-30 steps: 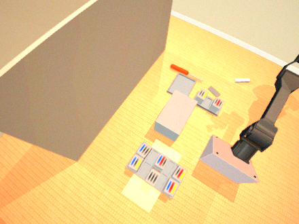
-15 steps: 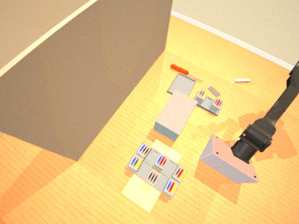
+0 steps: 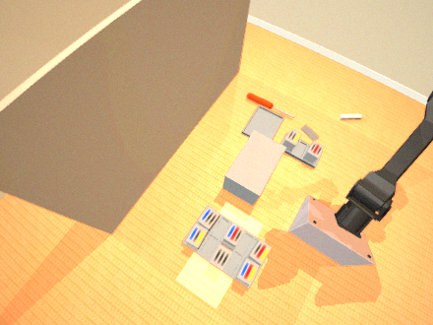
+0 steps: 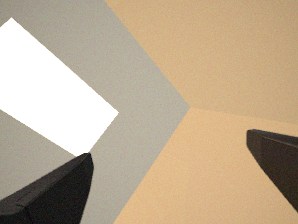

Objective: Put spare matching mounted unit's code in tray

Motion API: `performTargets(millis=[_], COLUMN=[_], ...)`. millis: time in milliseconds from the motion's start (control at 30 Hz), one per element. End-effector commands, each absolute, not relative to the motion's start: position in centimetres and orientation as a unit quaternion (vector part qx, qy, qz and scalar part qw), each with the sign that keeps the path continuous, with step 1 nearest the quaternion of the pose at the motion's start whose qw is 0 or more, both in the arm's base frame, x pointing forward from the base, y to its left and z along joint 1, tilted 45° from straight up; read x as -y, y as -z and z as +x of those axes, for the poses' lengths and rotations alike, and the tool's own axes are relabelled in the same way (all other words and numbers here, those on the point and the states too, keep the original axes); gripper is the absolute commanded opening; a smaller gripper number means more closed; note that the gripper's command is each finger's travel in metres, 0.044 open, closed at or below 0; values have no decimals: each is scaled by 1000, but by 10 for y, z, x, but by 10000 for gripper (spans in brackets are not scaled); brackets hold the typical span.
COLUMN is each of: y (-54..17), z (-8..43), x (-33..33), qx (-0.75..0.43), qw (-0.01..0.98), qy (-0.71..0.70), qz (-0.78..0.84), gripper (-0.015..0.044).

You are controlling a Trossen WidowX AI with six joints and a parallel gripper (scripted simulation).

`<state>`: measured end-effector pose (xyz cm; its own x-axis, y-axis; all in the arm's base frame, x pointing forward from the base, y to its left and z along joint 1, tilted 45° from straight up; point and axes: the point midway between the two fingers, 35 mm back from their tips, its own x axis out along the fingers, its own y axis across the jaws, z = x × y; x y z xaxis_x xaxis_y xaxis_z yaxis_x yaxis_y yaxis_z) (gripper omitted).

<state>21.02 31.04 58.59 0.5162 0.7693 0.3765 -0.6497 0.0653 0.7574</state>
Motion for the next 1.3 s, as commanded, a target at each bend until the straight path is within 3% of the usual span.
performTargets(millis=[0, 400, 733, 1033, 1267], y=[-539, -422, -278, -166, -104], z=[252, 338, 400, 412, 391], x=[-324, -323, -268, -177, -89], qx=[-100, -208, -346, -489, -611], qw=[784, 880, 920, 863, 733], qy=[-426, -260, -54, 130, 249], qz=[440, 339, 178, 1, -167], gripper=[440, 440, 440, 440, 440])
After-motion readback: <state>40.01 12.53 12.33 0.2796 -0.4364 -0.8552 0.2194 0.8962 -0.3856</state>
